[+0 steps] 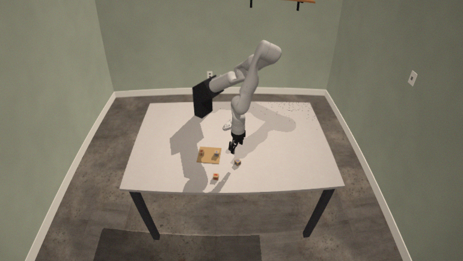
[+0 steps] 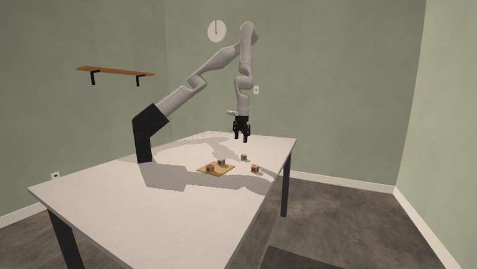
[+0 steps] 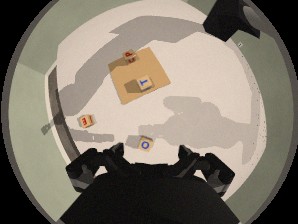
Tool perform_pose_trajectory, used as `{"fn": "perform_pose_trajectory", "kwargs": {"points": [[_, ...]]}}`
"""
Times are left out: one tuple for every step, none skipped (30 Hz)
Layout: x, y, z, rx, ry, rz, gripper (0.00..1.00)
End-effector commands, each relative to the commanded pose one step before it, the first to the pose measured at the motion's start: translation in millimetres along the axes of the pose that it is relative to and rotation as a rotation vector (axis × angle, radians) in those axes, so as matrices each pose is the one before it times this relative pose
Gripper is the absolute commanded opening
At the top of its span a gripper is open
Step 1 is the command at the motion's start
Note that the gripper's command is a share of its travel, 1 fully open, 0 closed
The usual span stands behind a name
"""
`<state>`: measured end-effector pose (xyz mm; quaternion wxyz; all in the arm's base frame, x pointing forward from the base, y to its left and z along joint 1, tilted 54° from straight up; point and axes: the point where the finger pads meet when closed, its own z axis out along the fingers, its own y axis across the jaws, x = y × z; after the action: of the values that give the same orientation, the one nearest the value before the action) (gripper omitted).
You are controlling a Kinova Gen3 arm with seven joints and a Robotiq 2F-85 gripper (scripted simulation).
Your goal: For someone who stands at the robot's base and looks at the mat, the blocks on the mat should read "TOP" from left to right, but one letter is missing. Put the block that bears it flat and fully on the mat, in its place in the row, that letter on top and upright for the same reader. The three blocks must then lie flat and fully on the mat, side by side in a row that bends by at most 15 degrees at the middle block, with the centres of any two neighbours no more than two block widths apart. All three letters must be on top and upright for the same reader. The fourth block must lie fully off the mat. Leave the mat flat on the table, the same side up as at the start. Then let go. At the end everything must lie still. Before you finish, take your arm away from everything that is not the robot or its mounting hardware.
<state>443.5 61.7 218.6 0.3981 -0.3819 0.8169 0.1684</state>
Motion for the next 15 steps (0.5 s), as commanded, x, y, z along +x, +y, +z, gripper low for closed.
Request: {"fn": "perform_pose_trajectory", "kwargs": {"points": [[0.98,-5.74,0.09,0.00951,-0.00261,-0.11401,1.00],[0.00,0.00,0.00,0.00000,0.00000,0.00000,1.00],[0.00,0.00,0.00,0.00000,0.00000,0.00000,1.00],[-0.17,0.06,0.42,0.00022,-0.00042,-0.03673,1.00],[-0.32,-0.27,0.38,0.00077,-0.00063,-0.03659,1.00],[-0.32,-0.29,0.37,0.00084,-0.00063,-0.03625,1.00],[-0.30,-0.25,0.36,0.00079,-0.00059,-0.03584,1.00],[-0.29,-0.22,0.35,0.00078,-0.00057,-0.03543,1.00],[-0.29,-0.23,0.33,0.00081,-0.00056,-0.03501,1.00],[-0.29,-0.26,0.32,0.00088,-0.00055,-0.03458,1.00],[-0.29,-0.29,0.30,0.00095,-0.00054,-0.03413,1.00],[-0.29,-0.31,0.29,0.00101,-0.00052,-0.03365,1.00],[-0.28,-0.33,0.27,0.00106,-0.00050,-0.03315,1.00],[-0.27,-0.34,0.26,0.00110,-0.00048,-0.03263,1.00],[-0.27,-0.36,0.25,0.00114,-0.00045,-0.03208,1.00]]}}
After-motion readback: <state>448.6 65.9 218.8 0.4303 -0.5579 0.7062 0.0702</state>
